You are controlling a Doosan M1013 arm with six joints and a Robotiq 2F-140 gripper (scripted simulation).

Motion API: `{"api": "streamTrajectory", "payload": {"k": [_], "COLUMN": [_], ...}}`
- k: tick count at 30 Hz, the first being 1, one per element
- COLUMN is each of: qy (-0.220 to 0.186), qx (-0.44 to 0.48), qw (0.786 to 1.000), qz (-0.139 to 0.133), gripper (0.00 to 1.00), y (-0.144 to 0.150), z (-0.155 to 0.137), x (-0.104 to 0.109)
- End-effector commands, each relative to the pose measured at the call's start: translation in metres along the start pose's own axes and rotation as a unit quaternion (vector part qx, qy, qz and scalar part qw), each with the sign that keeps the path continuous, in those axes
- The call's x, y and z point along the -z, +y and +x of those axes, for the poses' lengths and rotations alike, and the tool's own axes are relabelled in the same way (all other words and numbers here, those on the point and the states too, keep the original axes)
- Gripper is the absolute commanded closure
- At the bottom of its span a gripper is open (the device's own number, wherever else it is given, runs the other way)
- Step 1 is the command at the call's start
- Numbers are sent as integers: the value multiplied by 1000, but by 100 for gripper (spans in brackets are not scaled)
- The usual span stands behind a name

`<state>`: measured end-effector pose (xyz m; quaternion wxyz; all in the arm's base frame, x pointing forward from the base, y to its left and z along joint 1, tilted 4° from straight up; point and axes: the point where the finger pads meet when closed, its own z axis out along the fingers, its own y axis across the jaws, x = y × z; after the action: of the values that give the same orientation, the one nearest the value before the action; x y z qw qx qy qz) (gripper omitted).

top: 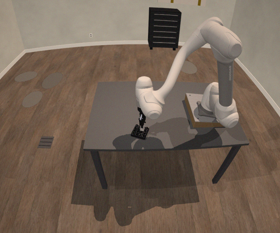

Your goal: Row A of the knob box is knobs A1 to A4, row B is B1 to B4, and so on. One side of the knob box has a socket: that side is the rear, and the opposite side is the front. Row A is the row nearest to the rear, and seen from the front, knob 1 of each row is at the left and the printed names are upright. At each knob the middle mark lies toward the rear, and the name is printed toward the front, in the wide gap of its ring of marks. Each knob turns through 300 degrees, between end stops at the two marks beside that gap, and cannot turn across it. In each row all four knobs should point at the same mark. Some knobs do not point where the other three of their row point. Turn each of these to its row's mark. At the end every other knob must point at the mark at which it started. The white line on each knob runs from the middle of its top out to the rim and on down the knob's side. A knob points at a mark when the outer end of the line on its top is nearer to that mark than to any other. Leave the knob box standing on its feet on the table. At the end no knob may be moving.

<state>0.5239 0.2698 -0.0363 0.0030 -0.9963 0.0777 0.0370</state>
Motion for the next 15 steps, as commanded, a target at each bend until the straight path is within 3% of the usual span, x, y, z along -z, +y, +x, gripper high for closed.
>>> {"api": "streamTrajectory", "payload": {"k": [1,15], "qy": [0,0], "qx": [18,122], "qw": [1000,993], "qz": [0,0], "gripper": [95,95], "y": [0,0], "z": [0,0], "x": [0,0]}}
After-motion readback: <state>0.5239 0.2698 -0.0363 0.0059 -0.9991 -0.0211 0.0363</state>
